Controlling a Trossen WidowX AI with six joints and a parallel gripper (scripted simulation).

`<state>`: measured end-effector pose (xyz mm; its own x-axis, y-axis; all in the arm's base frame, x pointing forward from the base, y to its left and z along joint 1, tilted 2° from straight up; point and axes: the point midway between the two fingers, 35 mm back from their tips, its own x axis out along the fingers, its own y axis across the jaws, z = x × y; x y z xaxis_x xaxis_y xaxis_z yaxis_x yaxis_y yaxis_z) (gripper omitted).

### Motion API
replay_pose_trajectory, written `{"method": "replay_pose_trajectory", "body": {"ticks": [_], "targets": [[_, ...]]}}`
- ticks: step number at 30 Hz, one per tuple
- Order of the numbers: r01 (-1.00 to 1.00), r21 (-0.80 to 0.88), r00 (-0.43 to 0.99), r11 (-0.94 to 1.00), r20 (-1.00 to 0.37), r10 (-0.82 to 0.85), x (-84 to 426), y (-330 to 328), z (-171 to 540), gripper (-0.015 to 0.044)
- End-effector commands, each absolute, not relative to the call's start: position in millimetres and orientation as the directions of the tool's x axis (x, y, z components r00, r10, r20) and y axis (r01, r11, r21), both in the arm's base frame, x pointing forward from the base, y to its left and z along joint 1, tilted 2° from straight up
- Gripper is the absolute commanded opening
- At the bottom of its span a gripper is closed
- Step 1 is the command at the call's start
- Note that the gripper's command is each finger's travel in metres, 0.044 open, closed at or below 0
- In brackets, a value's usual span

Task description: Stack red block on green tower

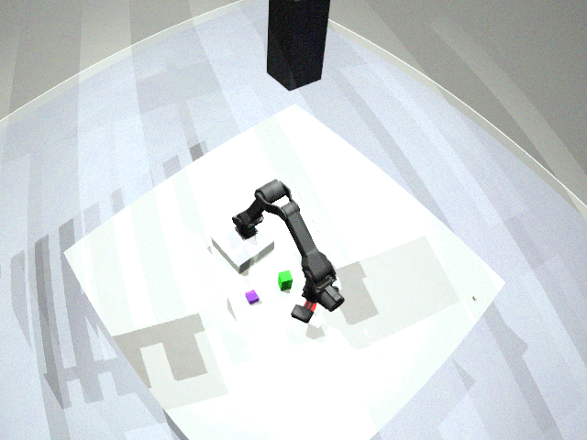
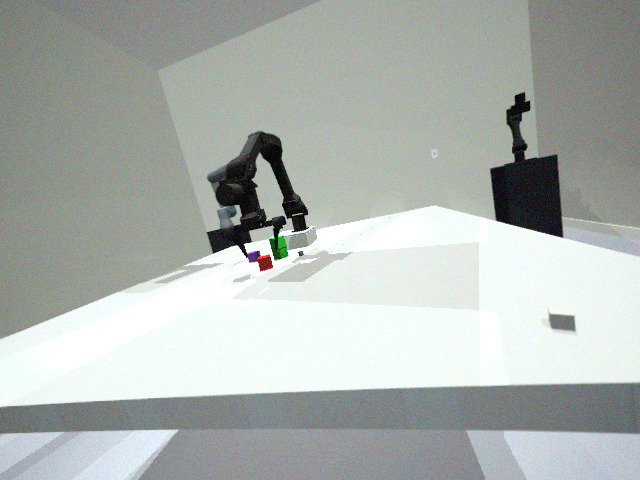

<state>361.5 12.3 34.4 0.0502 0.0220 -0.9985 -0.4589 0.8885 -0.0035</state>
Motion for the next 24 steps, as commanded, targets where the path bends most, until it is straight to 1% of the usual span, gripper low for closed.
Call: {"method": "replay_pose_trajectory", "body": {"ticks": [1,24], "targets": [[-0.464,0.005,0.041,0.886,-0.999,0.027,360.4,13.3,25.1,0.0440],[-0.464,0.005,0.041,0.886,-0.999,0.027,360.7,14.3,-6.3,0.0440]]}}
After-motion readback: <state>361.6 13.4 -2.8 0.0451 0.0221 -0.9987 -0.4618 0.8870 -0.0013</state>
